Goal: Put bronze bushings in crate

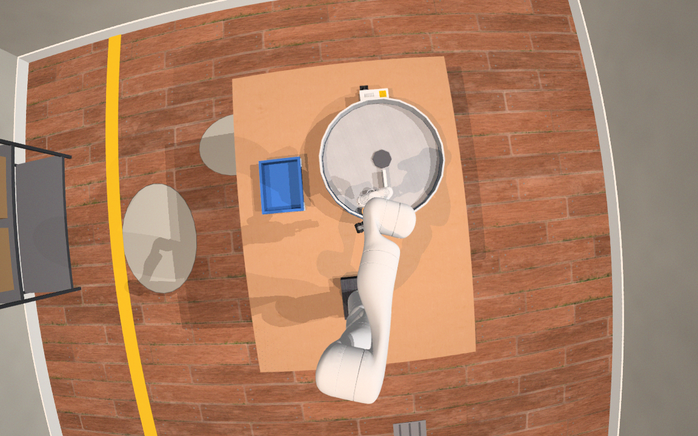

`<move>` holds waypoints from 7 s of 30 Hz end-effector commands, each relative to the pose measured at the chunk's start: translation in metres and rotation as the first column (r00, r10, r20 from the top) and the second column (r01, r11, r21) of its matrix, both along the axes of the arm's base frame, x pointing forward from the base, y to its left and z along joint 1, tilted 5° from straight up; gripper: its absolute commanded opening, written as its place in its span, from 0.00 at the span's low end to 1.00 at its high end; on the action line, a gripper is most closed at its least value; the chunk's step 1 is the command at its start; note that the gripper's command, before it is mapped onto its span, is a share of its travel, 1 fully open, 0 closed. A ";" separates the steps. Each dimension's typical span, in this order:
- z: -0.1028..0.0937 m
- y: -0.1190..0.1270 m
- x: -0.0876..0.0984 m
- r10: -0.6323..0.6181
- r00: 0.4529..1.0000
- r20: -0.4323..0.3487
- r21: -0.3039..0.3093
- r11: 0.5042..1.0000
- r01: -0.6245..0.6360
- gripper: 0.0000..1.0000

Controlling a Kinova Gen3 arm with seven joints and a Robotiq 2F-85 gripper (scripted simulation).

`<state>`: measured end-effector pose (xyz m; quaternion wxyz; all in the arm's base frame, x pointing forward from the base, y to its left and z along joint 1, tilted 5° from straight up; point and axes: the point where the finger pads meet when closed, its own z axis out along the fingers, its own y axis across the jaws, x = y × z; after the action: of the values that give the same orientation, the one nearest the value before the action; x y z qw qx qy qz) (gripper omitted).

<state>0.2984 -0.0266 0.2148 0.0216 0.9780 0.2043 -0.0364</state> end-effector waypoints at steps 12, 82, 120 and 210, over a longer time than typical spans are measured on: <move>0.000 0.000 0.000 0.000 1.000 0.001 0.000 1.000 0.000 1.00; 0.000 0.000 0.000 0.000 1.000 0.001 0.000 1.000 0.000 1.00; 0.000 0.000 0.000 0.000 1.000 0.001 0.000 1.000 0.000 1.00; -0.062 -0.014 -0.003 0.007 1.000 0.006 0.007 1.000 -0.007 1.00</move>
<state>0.2955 -0.0402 0.1530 0.0187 0.9775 0.2077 -0.0330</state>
